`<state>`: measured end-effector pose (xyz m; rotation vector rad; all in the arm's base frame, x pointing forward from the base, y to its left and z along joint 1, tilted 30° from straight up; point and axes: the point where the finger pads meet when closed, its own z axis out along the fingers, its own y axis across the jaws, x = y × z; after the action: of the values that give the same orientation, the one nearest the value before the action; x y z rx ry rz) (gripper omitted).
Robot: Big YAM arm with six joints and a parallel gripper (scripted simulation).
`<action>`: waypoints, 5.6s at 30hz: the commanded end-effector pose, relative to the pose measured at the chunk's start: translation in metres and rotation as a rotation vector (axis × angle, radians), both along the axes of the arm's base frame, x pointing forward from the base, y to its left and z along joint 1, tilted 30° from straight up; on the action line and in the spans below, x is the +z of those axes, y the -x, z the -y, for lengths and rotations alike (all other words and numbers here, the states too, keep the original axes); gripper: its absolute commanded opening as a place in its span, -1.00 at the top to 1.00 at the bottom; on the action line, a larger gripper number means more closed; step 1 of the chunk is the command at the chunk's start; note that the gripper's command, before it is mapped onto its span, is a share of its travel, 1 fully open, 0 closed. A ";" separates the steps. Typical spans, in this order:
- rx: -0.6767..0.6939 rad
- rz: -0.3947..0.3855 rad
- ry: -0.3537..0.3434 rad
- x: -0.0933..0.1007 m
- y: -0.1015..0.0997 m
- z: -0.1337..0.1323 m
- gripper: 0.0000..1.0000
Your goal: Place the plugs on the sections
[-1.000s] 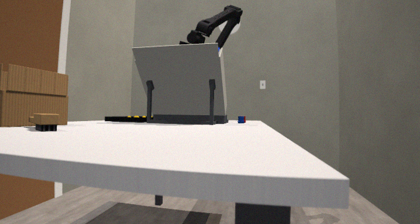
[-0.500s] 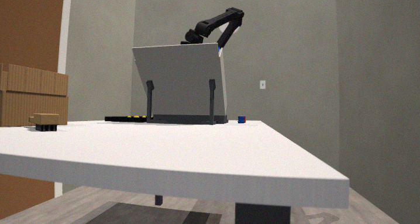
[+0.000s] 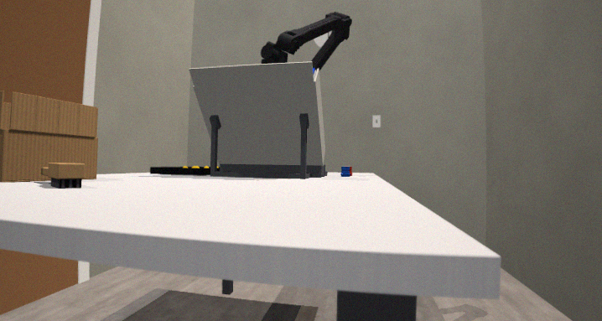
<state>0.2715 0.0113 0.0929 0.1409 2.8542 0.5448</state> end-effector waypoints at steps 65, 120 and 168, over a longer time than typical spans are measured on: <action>0.202 0.124 -0.020 -0.121 -0.029 0.079 -0.60; 0.173 0.107 -0.028 -0.268 -0.008 0.226 -0.60; 0.185 0.116 -0.021 -0.268 -0.007 0.226 -0.60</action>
<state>0.2780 -0.2054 -0.1693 -0.1520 2.7692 0.6102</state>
